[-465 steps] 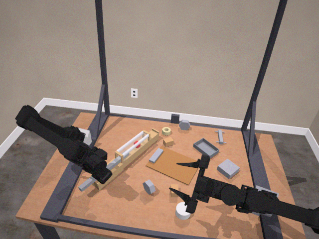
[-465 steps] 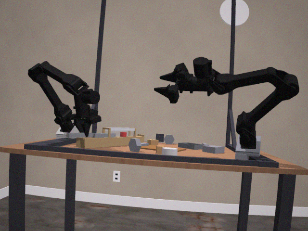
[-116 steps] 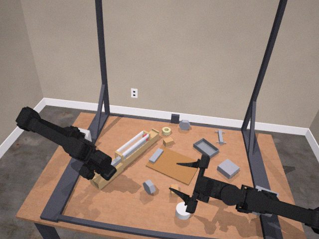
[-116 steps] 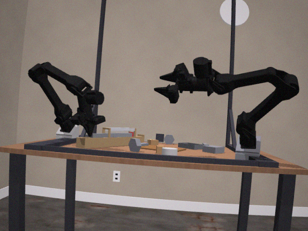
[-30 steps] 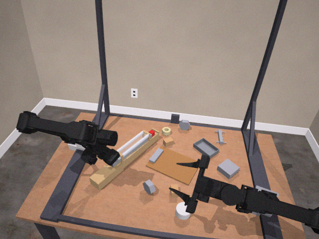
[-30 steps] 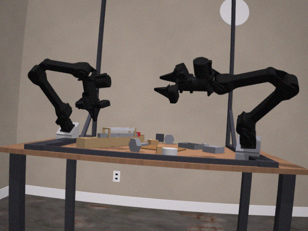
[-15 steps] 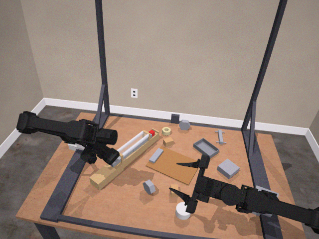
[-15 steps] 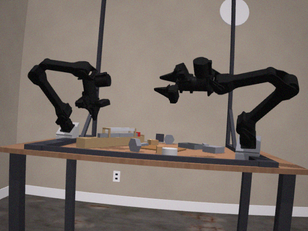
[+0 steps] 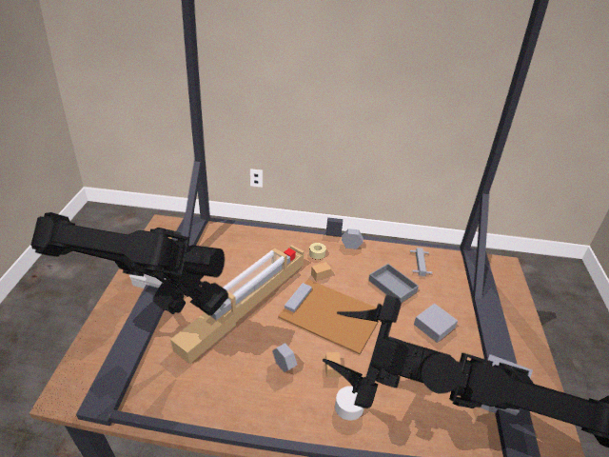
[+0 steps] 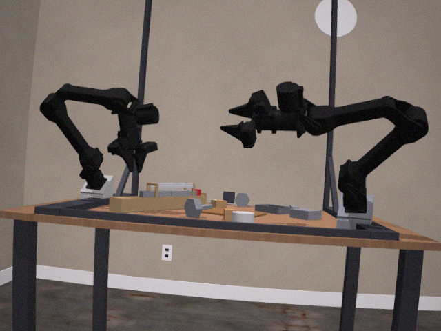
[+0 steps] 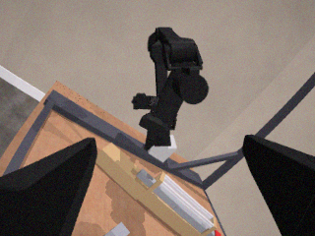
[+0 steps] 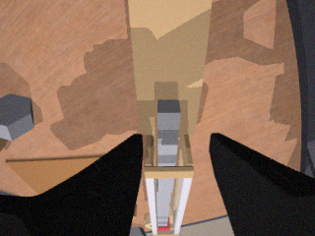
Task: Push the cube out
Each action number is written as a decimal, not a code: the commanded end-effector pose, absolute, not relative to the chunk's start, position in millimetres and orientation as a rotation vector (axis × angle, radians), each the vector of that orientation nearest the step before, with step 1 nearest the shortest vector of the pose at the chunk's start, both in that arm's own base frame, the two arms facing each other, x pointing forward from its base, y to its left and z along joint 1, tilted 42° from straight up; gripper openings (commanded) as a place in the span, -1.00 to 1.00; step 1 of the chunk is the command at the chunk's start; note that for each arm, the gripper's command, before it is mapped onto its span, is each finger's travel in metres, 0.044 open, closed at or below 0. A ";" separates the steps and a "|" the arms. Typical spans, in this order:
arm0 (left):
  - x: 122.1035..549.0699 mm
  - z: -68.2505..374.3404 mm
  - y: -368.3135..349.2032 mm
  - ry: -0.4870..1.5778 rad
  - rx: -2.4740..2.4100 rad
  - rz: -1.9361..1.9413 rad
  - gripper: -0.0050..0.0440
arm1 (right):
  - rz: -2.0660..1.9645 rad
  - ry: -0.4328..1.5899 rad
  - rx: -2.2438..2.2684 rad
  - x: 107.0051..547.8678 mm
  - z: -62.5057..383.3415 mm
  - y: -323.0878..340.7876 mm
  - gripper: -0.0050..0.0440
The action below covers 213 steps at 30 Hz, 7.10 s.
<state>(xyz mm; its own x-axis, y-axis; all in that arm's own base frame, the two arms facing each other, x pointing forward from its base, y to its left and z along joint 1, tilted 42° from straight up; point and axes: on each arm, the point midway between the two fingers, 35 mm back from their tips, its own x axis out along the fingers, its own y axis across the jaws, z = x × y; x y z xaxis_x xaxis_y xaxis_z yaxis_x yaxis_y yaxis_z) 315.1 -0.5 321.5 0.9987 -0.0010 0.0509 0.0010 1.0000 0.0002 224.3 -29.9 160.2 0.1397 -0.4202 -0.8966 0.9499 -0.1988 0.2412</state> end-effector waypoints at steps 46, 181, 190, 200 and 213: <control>314.3 326.6 -1.1 -0.062 -0.004 -0.004 0.84 | -0.308 1.532 -0.614 345.6 52.4 122.3 -0.10; 314.3 326.6 -1.1 -0.062 -0.004 -0.004 0.84 | 0.457 1.660 -1.512 335.9 -32.6 232.7 -0.80; 314.3 326.6 -1.1 -0.062 -0.004 -0.004 0.84 | 0.457 1.659 -1.512 336.1 -32.1 232.6 -0.80; 314.3 326.6 -1.1 -0.062 -0.004 -0.004 0.84 | 0.458 1.659 -1.513 335.8 -31.9 232.2 -0.80; 314.3 326.6 -1.1 -0.062 -0.004 -0.004 0.84 | 0.458 1.658 -1.516 335.6 -31.7 232.0 -0.80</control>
